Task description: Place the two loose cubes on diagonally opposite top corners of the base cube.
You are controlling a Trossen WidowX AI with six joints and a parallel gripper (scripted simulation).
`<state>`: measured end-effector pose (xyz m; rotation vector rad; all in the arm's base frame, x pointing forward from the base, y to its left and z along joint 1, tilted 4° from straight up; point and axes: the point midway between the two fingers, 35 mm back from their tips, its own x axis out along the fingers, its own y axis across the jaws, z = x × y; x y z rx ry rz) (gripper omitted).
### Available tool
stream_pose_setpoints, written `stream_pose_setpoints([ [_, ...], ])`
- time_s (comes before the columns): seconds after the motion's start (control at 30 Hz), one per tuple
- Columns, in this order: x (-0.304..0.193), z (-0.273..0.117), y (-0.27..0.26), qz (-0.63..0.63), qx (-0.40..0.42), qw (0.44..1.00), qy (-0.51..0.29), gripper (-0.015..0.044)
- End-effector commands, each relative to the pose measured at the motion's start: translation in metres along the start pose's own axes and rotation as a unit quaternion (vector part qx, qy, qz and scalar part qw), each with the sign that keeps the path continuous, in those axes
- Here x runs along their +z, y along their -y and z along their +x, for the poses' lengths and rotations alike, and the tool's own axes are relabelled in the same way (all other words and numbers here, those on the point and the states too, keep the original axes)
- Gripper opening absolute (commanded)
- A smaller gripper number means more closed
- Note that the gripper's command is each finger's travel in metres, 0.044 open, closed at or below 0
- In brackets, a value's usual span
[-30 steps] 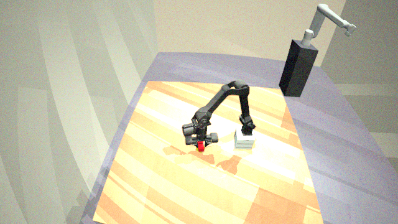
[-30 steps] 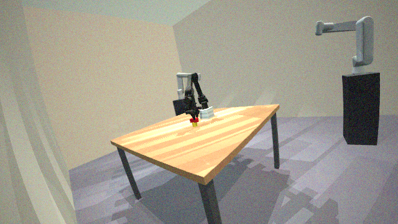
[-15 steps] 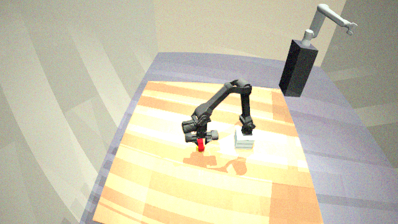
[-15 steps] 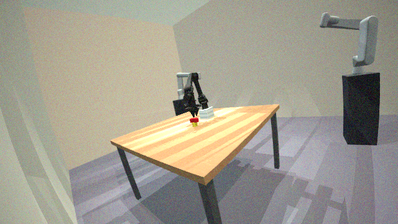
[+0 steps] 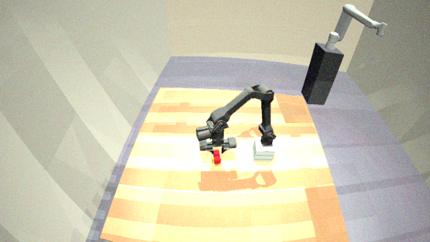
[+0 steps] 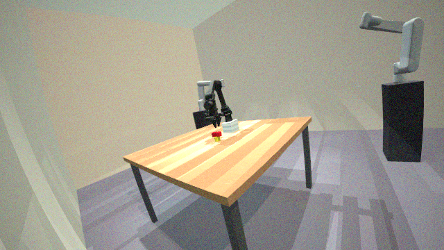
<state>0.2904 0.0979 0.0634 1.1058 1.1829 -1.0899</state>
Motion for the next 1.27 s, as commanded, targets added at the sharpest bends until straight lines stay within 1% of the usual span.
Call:
stream_pose_setpoints([
  [0.0, 0.000, -0.008, 0.000, 0.003, 0.003, 1.000, -0.001, 0.0205],
  [0.2, 0.000, -0.012, 0.000, 0.003, 0.003, 1.000, -0.001, 0.0205],
  [0.3, -0.010, -0.010, 0.001, 0.000, 0.002, 1.000, -0.001, 0.0284],
  [0.43, -0.066, -0.012, 0.014, 0.000, 0.001, 1.000, -0.004, 0.0389],
  [0.47, -0.080, -0.012, 0.019, 0.000, 0.001, 1.000, -0.004, 0.0400],
  [0.57, -0.100, -0.013, 0.028, 0.000, 0.000, 1.000, -0.005, 0.0400],
  [1.23, -0.100, -0.013, 0.028, 0.000, 0.000, 1.000, -0.005, 0.0400],
])
